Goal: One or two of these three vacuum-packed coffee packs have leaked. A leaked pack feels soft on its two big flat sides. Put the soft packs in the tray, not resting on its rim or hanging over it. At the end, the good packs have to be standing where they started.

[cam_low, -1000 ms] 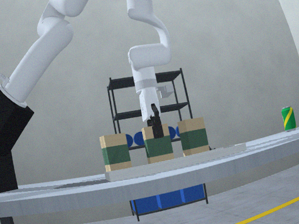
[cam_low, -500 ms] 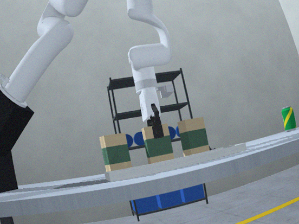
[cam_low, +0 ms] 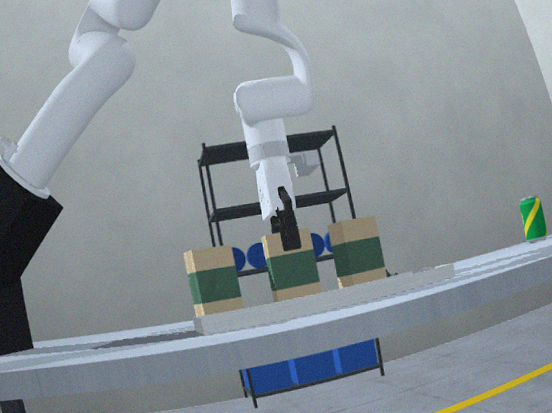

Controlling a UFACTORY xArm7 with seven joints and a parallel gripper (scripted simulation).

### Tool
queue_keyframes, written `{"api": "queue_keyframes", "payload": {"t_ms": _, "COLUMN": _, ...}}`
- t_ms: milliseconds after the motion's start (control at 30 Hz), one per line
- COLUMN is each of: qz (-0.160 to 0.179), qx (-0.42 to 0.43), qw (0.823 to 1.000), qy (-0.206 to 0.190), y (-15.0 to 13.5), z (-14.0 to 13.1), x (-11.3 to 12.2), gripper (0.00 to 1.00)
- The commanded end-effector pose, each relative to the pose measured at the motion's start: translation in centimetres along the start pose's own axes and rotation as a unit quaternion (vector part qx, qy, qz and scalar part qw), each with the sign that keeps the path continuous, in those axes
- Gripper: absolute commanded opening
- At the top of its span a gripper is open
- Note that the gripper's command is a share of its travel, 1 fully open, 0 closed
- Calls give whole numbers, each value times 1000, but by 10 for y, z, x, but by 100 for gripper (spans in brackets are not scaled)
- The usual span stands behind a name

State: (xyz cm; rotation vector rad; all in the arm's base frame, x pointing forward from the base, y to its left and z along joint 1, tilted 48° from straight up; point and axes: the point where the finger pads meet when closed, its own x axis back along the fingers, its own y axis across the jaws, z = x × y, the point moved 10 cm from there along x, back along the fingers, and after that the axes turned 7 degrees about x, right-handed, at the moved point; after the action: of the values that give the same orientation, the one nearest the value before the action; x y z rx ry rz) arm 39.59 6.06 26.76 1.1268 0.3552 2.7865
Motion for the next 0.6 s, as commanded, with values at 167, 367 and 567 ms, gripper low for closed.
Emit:
{"api": "queue_keyframes", "payload": {"t_ms": 167, "qz": 1, "qx": 0, "qw": 1000, "qy": 1, "y": 0, "z": 1, "x": 64, "gripper": 83}}
{"api": "queue_keyframes", "payload": {"t_ms": 367, "qz": 1, "qx": 0, "qw": 1000, "qy": 1, "y": 0, "z": 1, "x": 81, "gripper": 83}}
{"api": "queue_keyframes", "payload": {"t_ms": 567, "qz": 1, "qx": 0, "qw": 1000, "qy": 1, "y": 0, "z": 1, "x": 82, "gripper": 83}}
